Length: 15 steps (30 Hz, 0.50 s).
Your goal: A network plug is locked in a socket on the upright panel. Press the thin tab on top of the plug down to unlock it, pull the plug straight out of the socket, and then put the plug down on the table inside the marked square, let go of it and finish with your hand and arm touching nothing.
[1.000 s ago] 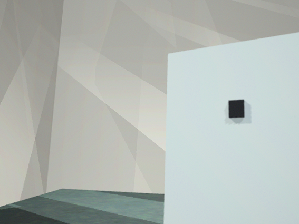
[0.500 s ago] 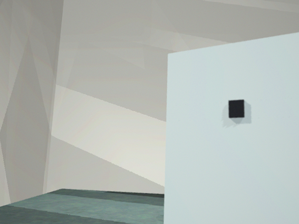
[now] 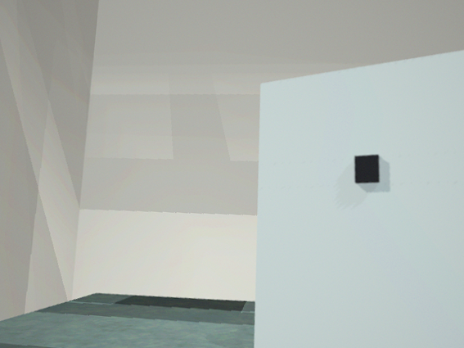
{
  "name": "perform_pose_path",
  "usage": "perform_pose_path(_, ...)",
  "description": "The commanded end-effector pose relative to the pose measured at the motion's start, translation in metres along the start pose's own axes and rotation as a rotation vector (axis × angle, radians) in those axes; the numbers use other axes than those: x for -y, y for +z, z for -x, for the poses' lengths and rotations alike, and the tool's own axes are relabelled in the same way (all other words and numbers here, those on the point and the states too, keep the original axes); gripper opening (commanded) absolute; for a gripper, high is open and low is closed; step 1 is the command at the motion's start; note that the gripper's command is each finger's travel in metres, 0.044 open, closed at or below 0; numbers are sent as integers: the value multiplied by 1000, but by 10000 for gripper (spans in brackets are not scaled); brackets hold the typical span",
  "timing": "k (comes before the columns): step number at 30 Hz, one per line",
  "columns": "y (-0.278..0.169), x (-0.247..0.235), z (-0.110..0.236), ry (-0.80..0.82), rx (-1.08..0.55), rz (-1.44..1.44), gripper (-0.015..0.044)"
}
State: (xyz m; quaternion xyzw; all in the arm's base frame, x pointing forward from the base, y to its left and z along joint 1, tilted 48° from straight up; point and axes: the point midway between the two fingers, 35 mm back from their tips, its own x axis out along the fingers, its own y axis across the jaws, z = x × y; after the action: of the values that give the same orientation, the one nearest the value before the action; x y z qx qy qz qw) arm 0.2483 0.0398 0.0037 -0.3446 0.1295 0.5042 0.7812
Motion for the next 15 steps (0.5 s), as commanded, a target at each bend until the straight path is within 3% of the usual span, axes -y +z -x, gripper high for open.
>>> perform_pose_path(1,1,5,4,-6,4,9,156)
perform_pose_path(15,4,11,17,-10,9,8,156)
